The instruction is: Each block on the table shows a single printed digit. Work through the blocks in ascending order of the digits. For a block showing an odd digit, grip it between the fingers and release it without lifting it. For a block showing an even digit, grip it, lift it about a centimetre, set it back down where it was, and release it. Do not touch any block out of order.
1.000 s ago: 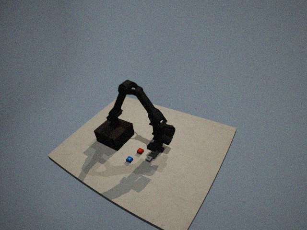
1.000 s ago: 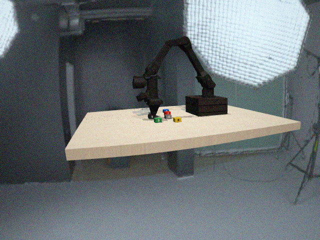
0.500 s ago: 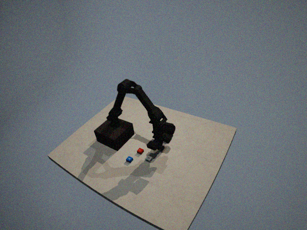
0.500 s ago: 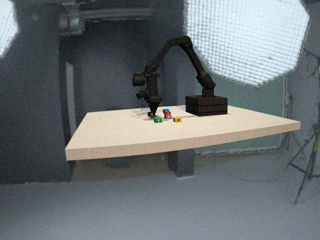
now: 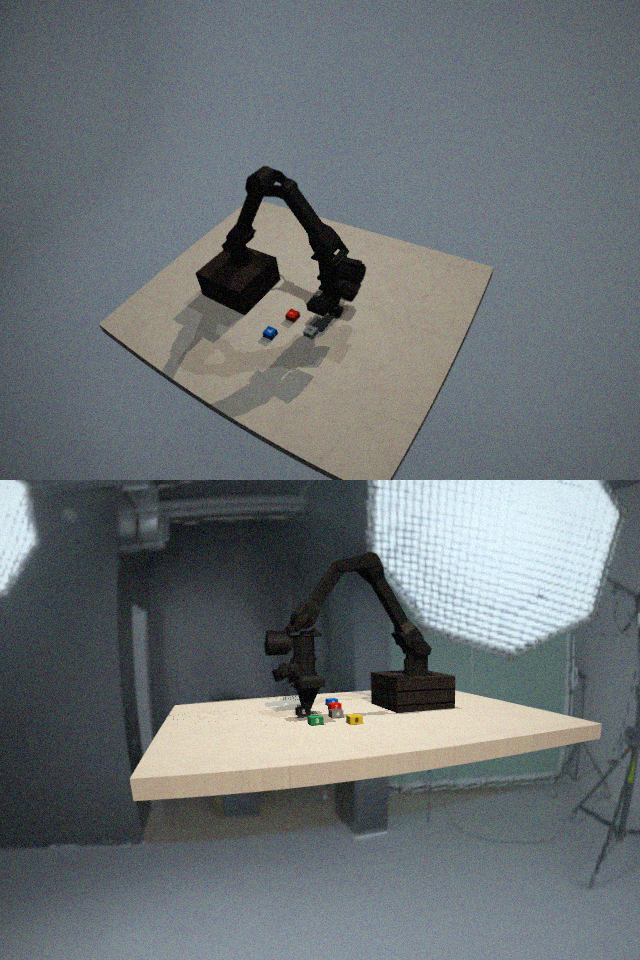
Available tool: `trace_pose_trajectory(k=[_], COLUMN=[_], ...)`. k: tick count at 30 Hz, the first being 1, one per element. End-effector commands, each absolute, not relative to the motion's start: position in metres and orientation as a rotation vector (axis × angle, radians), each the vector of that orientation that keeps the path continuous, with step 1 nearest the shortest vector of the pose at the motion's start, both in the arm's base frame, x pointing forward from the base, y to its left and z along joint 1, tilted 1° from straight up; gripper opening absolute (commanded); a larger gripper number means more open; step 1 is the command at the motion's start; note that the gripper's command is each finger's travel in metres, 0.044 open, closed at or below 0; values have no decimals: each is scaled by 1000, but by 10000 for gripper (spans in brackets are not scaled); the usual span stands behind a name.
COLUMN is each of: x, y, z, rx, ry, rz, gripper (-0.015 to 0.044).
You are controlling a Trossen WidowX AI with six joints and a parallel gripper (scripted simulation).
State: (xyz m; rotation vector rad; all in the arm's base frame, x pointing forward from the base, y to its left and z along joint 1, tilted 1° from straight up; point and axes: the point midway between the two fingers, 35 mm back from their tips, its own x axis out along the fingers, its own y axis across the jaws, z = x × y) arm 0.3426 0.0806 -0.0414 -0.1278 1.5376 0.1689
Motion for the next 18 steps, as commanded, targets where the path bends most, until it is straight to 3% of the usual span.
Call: trace_pose_trajectory(k=[1, 12, 18], x=[342, 342, 342], y=[81, 81, 81], z=[-47, -48, -48], rx=[-125, -125, -125], ry=[1539, 1539, 1539], rz=[164, 164, 164], gripper=[120, 120, 278])
